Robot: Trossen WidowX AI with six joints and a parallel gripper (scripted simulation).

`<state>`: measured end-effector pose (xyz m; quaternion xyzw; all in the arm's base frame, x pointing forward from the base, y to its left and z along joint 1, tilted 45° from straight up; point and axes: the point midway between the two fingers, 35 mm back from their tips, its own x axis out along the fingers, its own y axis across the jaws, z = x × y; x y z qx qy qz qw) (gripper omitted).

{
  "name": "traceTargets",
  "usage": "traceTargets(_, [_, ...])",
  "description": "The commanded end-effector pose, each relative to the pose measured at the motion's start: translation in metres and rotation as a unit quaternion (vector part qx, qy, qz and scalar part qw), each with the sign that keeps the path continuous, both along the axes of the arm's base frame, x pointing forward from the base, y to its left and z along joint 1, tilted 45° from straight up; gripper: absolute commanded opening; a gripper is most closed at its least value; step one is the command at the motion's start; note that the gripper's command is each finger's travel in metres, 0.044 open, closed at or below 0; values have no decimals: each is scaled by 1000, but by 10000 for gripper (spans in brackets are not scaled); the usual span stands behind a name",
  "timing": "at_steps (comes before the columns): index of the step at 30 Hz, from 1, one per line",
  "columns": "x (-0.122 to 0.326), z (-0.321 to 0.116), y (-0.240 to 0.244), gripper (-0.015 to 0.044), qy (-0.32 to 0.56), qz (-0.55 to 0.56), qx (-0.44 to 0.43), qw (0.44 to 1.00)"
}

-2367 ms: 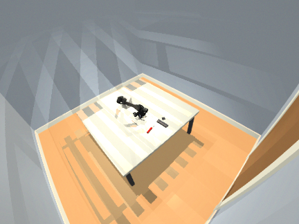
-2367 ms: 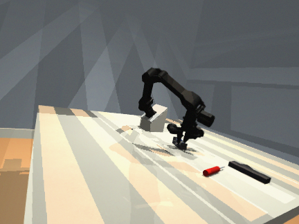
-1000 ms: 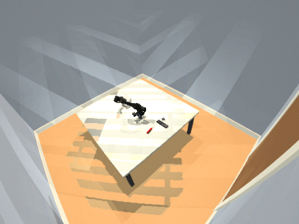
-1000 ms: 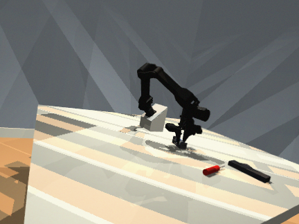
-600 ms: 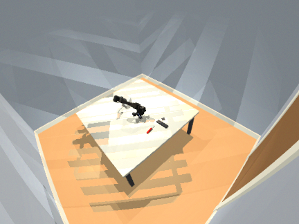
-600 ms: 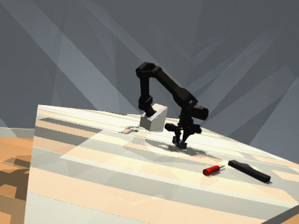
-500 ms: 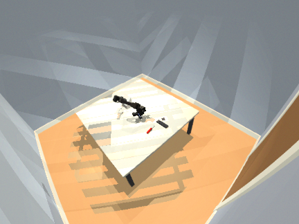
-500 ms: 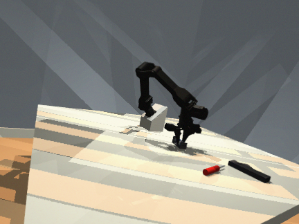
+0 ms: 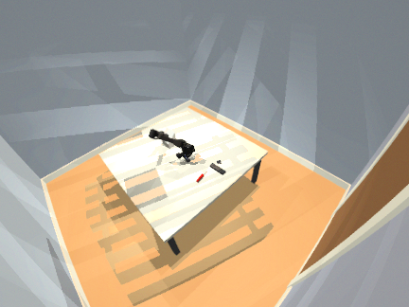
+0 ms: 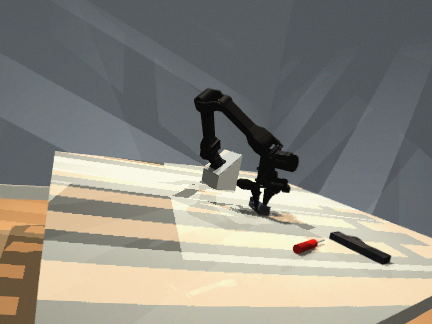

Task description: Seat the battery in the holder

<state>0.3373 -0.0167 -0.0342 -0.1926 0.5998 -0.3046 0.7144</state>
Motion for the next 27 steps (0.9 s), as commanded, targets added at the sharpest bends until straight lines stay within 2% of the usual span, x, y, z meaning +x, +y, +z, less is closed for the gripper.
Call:
traceTargets(1, [-5, 0, -1, 88, -1, 2, -2, 1000])
traceTargets(27, [-12, -1, 0, 88, -5, 6, -1, 1000])
